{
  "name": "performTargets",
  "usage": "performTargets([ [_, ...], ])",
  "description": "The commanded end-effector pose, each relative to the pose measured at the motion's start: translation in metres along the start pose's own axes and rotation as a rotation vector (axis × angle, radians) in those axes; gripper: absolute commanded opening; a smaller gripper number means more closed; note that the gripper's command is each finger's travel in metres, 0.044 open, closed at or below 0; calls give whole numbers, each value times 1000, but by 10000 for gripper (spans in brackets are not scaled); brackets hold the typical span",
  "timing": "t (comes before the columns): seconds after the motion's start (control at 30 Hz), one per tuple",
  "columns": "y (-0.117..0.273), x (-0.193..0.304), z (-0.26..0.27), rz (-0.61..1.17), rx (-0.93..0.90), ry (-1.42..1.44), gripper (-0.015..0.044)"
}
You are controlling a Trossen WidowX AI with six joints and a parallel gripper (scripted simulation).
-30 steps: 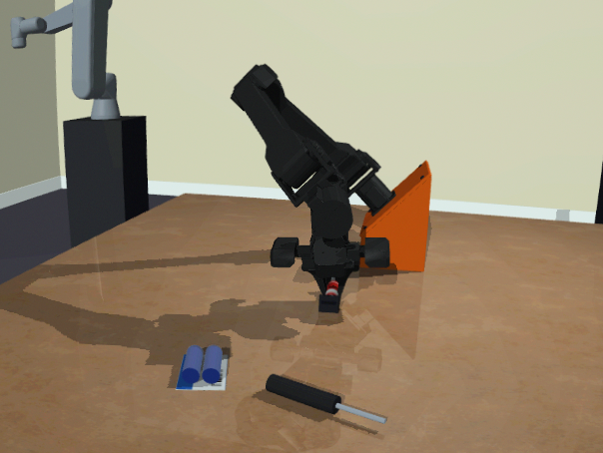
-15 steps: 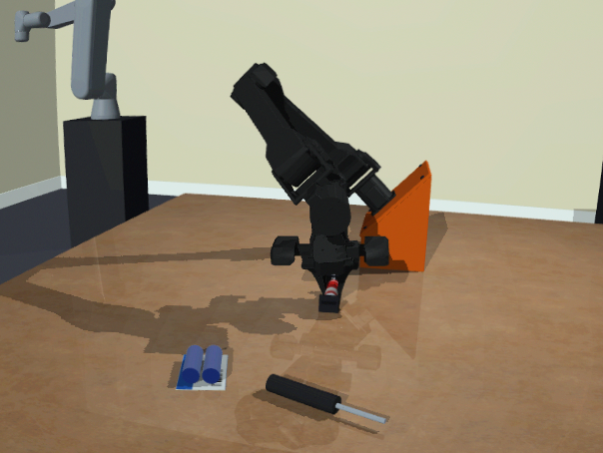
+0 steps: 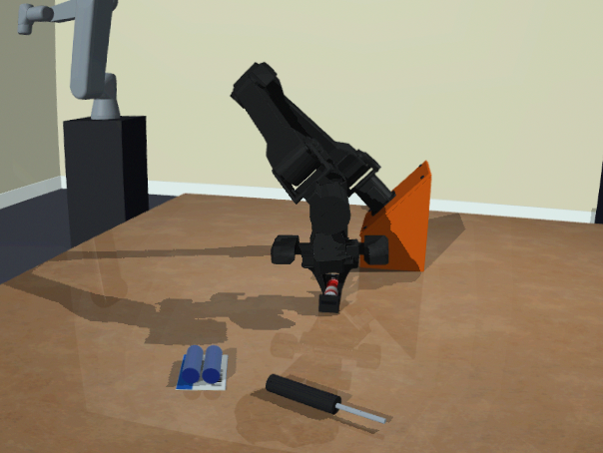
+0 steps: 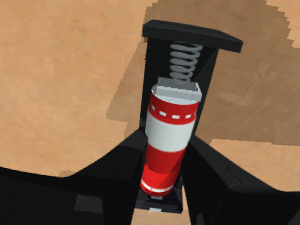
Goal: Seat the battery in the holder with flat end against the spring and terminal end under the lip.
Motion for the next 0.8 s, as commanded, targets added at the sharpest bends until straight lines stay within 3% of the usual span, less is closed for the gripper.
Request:
performTargets([
  [0.0, 1, 1, -1, -1, 0, 2, 68],
  [0.07, 1, 1, -1, -1, 0, 2, 68],
  [0.2, 1, 1, -1, -1, 0, 2, 169],
  [0.73, 15, 3, 1, 1, -1, 1, 169],
  [0.77, 14, 3, 2, 7, 1, 7, 196],
])
Point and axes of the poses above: the point midway between the two fingers, 35 mm back from their tips, its own y axis back along the fingers, its own z axis across the jaws, x = y × z, the point moved 3 cm from there along y, back along the fingers, and after that the axes turned 6 degrees about y, right-handed, at the moved point
